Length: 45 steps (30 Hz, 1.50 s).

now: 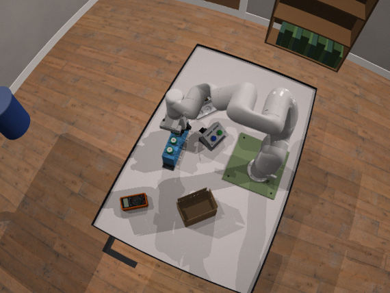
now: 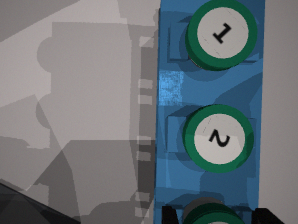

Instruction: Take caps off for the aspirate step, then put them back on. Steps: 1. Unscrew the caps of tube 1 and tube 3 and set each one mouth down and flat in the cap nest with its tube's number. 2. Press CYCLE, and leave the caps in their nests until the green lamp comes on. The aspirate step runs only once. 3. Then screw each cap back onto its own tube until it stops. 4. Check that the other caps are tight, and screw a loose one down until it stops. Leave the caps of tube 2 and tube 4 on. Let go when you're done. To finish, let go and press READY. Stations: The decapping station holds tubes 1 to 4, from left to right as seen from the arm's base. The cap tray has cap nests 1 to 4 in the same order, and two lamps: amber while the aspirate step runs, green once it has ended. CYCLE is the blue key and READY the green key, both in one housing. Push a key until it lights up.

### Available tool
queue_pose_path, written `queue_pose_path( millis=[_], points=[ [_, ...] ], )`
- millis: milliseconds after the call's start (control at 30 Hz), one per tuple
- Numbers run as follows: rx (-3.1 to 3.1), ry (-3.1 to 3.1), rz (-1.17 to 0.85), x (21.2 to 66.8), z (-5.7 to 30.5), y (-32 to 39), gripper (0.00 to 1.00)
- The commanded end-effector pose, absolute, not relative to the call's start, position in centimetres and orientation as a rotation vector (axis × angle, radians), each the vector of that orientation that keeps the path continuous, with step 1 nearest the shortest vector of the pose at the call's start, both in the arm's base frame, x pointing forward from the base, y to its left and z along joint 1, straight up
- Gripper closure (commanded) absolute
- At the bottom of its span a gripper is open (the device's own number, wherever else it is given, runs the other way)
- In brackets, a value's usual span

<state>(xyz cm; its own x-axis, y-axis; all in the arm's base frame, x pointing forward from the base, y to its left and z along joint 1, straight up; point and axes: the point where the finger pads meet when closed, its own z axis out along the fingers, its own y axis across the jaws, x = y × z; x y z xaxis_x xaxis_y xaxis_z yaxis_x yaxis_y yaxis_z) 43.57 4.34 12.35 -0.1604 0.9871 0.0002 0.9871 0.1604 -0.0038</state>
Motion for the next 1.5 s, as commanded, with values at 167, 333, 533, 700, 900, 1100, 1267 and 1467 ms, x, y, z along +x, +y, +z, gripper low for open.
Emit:
queue_pose_path(
  millis=[167,333,533,700,900,1100,1267,1467],
  points=[
    [-1.544,-2.736,-0.002,43.7,12.51,4.35,0.54],
    [-1.544,-2.736,-0.002,43.7,12.51,4.35,0.54],
    [-1.544,-2.736,-0.002,43.7,12.51,4.35,1.0],
    [-1.544,-2.736,-0.002,43.7,12.51,4.35,1.0],
    [-1.589,-2.709,-0.002,43.7,12.5,4.35,1.0],
    [-1.851,-2.537,-0.002,43.7,12.47,4.35,1.0],
    [-2.056,-2.374,-0.002,43.7,12.45,4.35,1.0],
    [-2.21,-2.232,-0.002,43.7,12.43,4.35,1.0]
  ],
)
